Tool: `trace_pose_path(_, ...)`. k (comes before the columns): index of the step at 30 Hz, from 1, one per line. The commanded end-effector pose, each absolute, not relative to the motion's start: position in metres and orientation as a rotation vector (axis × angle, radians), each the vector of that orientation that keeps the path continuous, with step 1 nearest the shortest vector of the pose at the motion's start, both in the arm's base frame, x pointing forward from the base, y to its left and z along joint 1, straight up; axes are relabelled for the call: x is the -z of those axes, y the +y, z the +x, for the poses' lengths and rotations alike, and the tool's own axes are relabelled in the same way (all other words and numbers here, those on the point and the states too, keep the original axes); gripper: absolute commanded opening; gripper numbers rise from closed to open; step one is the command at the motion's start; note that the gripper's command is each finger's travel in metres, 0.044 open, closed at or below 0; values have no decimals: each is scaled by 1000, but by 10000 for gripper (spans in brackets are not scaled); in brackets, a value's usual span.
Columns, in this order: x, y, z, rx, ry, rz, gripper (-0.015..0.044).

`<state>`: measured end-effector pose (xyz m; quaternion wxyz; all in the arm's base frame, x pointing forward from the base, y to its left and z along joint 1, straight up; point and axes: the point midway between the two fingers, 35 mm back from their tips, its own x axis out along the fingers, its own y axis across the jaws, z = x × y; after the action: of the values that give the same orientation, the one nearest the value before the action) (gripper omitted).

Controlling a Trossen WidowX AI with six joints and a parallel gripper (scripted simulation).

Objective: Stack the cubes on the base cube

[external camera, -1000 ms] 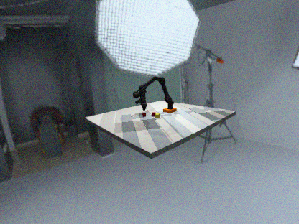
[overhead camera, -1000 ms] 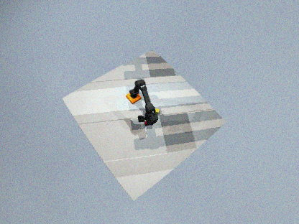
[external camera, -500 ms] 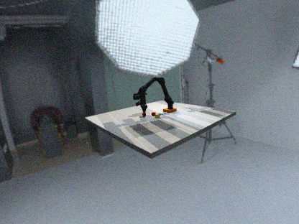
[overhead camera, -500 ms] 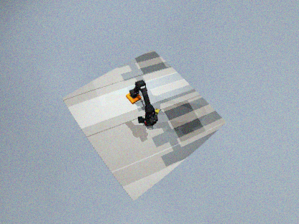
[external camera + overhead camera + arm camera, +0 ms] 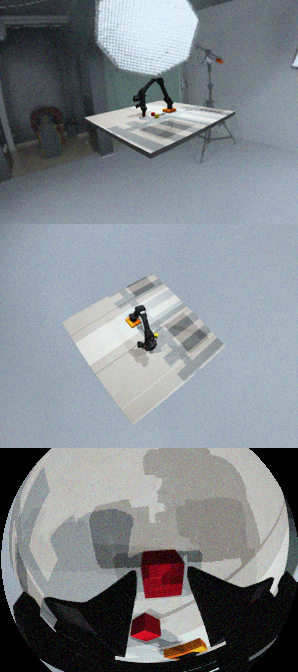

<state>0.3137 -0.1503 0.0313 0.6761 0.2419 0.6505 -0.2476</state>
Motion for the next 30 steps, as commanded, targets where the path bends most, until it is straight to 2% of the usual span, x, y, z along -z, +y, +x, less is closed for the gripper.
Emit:
trace_pose_path(1, -29, -150, 314, 549, 1464, 544, 134)
trace_pose_path(2, -29, -150, 314, 549, 1464, 544, 107)
trace_pose_path(3, -29, -150, 314, 549, 1464, 544, 105)
trace_pose_path(30, -103, -151, 316, 549, 1464, 544, 105)
